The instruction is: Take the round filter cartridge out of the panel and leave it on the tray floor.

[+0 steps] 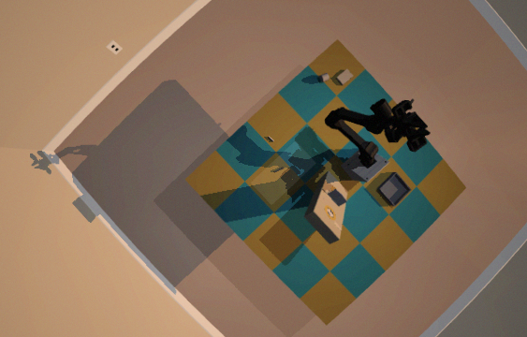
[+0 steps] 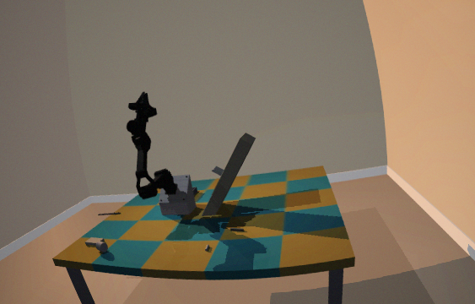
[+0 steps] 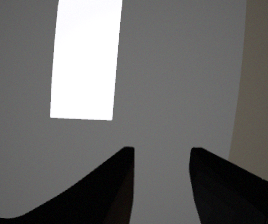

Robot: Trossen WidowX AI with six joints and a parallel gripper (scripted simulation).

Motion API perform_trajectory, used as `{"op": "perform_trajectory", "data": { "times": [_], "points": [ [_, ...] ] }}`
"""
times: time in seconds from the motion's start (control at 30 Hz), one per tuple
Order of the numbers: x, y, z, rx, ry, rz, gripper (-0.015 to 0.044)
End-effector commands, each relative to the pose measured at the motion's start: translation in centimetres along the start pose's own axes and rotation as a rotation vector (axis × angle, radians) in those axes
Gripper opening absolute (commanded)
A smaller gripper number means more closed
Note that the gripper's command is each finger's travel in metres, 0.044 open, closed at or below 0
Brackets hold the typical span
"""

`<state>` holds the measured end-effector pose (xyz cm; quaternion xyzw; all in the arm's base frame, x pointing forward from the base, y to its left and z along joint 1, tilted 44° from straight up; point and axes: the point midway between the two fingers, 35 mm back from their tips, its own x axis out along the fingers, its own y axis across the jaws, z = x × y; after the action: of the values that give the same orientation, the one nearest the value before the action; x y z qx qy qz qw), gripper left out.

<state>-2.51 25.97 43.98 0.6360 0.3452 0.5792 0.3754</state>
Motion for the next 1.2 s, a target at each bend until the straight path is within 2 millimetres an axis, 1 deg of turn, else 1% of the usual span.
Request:
{"op": "perform_trajectory", "data": {
  "times": [0.0,0.13,0.2,0.3,0.4,0.5,0.6,0.7,0.83,0.9,1.17],
  "points": [
    [1.7,-6.4,4.4,-0.035,-0.217,-0.223,0.0111],
    [1.6,-11.5,9.1,-0.062,-0.429,-0.396,0.0111],
    [1.0,-13.7,11.7,-0.077,-0.543,-0.474,0.0111],
    [-0.6,-16.6,15.6,-0.101,-0.722,-0.581,0.0111],
    [-2.9,-18.9,19.5,-0.130,-0.906,-0.677,0.0111],
    [-5.9,-20.5,23.1,-0.180,-1.086,-0.771,0.0111],
    [-9.1,-21.6,26.2,-0.230,-1.260,-0.854,0.0111],
    [-12.5,-22.1,28.8,-0.271,-1.430,-0.919,0.0111],
    [-17.1,-22.1,31.5,-0.328,-1.649,-0.986,0.0111],
    [-18.4,-22.0,32.2,-0.347,-1.712,-1.001,0.0111],
    [-18.6,-22.0,32.3,-0.349,-1.720,-1.003,0.0111]
  ]
}}
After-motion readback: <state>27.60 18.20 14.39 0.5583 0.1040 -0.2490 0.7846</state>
